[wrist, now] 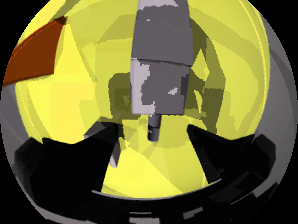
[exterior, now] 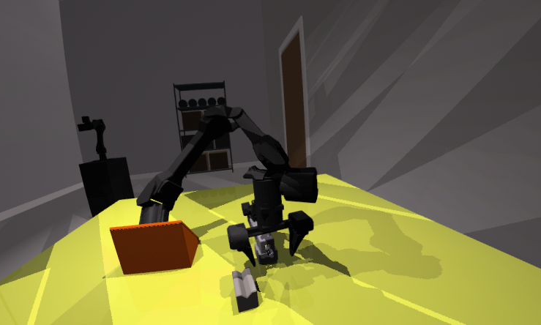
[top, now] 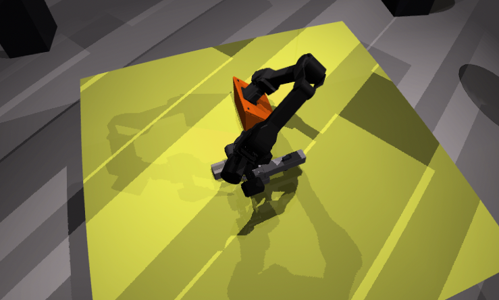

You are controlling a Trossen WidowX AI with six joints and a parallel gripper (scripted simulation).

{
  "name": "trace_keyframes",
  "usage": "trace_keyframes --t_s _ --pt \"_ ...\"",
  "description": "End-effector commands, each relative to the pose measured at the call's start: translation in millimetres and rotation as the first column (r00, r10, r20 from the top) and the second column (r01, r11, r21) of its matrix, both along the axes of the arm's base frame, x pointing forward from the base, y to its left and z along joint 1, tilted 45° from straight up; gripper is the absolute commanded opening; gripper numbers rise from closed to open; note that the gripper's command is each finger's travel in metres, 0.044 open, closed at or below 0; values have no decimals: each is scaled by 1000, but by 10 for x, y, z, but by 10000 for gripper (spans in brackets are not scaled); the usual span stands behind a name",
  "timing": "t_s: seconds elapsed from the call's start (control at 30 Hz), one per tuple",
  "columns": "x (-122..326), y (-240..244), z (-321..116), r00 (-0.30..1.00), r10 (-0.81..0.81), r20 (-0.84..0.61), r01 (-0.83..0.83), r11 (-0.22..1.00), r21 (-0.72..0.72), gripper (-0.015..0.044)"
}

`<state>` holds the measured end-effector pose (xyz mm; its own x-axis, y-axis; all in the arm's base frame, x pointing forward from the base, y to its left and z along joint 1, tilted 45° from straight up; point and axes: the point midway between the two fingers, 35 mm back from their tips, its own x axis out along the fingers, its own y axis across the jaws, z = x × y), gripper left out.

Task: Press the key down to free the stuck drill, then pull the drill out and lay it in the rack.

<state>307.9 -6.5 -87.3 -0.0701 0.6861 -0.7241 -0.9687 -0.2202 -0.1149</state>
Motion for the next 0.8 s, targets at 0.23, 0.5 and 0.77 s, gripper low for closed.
trace_keyframes --t_s 0.23,0.5,0.77 --pt "-58 164 -81 1000 -3 -10 3 1000 9 440" --pt "-33 134 -70 1000 2 -2 -2 1000 3 309" --pt "-33 134 -70 1000 2 -2 -2 1000 3 99"
